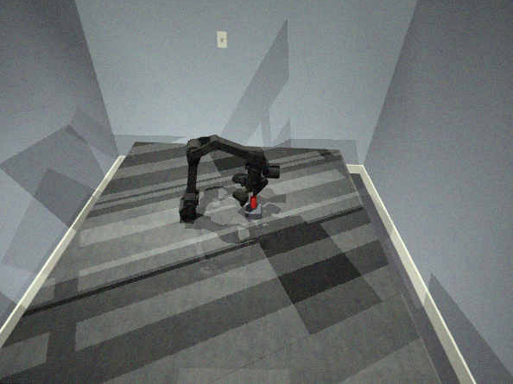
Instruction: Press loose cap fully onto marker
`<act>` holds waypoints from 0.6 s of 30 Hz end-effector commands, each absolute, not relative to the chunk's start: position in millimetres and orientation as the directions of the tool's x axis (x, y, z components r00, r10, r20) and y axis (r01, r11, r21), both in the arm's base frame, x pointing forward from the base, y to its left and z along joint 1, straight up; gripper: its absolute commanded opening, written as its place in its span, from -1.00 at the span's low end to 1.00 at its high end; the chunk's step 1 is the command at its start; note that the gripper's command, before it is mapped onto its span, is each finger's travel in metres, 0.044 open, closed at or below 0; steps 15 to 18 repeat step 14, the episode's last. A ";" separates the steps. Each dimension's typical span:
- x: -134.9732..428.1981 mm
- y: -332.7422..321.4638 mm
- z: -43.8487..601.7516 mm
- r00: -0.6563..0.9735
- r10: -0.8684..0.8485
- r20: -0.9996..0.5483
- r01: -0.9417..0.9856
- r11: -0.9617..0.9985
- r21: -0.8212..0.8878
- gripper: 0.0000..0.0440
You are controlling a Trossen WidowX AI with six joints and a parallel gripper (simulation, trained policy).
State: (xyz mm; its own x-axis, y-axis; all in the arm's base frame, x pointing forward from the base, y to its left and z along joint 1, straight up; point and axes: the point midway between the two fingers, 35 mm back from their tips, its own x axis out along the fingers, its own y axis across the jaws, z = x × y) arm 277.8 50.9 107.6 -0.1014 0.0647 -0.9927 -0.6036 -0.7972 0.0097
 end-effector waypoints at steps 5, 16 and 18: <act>283.6 53.0 134.3 -0.026 0.091 -0.996 -0.586 -0.808 -0.058 1.00; 284.4 53.6 156.4 0.035 0.115 -0.993 -0.582 -0.805 -0.114 0.97; 284.4 53.6 156.4 0.035 0.115 -0.993 -0.582 -0.805 -0.114 0.97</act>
